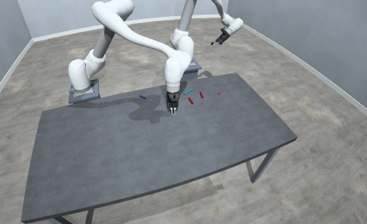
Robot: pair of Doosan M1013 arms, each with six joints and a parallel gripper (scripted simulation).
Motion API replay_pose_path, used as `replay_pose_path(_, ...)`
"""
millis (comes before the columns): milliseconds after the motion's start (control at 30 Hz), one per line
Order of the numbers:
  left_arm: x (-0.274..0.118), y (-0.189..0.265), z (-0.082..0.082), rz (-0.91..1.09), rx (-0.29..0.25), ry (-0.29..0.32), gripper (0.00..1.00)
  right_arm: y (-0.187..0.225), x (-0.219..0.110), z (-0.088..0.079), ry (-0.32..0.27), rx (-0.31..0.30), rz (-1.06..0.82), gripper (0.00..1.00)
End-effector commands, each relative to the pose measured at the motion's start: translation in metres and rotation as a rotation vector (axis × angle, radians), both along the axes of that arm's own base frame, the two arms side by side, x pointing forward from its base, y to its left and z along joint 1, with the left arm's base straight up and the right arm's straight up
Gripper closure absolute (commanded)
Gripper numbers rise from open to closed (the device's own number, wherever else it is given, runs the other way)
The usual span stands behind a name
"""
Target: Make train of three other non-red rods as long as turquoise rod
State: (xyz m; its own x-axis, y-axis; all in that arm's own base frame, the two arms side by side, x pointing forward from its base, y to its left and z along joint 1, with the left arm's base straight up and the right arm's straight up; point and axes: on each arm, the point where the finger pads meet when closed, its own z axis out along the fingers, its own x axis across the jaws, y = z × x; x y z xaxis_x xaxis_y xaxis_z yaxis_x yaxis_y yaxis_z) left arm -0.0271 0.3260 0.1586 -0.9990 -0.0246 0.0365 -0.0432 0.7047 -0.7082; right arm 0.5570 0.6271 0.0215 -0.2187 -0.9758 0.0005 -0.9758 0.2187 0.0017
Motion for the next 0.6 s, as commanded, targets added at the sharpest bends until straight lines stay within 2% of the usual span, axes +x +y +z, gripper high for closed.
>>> replay_pose_path(0, -0.0024, -0.0025, 0.0002, 0.002, 0.003, 0.001, 0.0, 0.0018, -0.002, 0.0018, -0.005, 0.001, -0.001, 0.76)
replay_pose_path(133, -0.0024, -0.0025, 0.0002, 0.002, 0.003, 0.001, 0.0, 0.0018, -0.002, 0.0018, -0.005, 0.001, -0.001, 0.76)
replay_pose_path(167, -0.0024, -0.0025, 0.0002, 0.002, 0.003, 0.001, 0.0, 0.0018, -0.002, 0.0018, -0.005, 0.001, -0.001, 0.7)
replay_pose_path(233, -0.0024, -0.0025, 0.0002, 0.002, 0.003, 0.001, 0.0, 0.0018, -0.002, 0.0018, -0.005, 0.001, -0.001, 0.7)
replay_pose_path(267, -0.0024, -0.0025, 0.0002, 0.002, 0.003, 0.001, 0.0, 0.0018, -0.002, 0.0018, -0.005, 0.001, -0.001, 0.64)
replay_pose_path(333, -0.0024, -0.0025, 0.0002, 0.002, 0.003, 0.001, 0.0, 0.0018, -0.002, 0.0018, -0.005, 0.001, -0.001, 0.64)
replay_pose_path(367, -0.0024, -0.0025, 0.0002, 0.002, 0.003, 0.001, 0.0, 0.0018, -0.002, 0.0018, -0.005, 0.001, -0.001, 0.58)
replay_pose_path(433, -0.0024, -0.0025, 0.0002, 0.002, 0.003, 0.001, 0.0, 0.0018, -0.002, 0.0018, -0.005, 0.001, -0.001, 0.58)
replay_pose_path(467, -0.0024, -0.0025, 0.0002, 0.002, 0.003, 0.001, 0.0, 0.0018, -0.002, 0.0018, -0.005, 0.001, -0.001, 0.52)
replay_pose_path(533, -0.0024, -0.0025, 0.0002, 0.002, 0.003, 0.001, 0.0, 0.0018, -0.002, 0.0018, -0.005, 0.001, -0.001, 0.52)
replay_pose_path(567, -0.0024, -0.0025, 0.0002, 0.002, 0.003, 0.001, 0.0, 0.0018, -0.002, 0.0018, -0.005, 0.001, -0.001, 0.46)
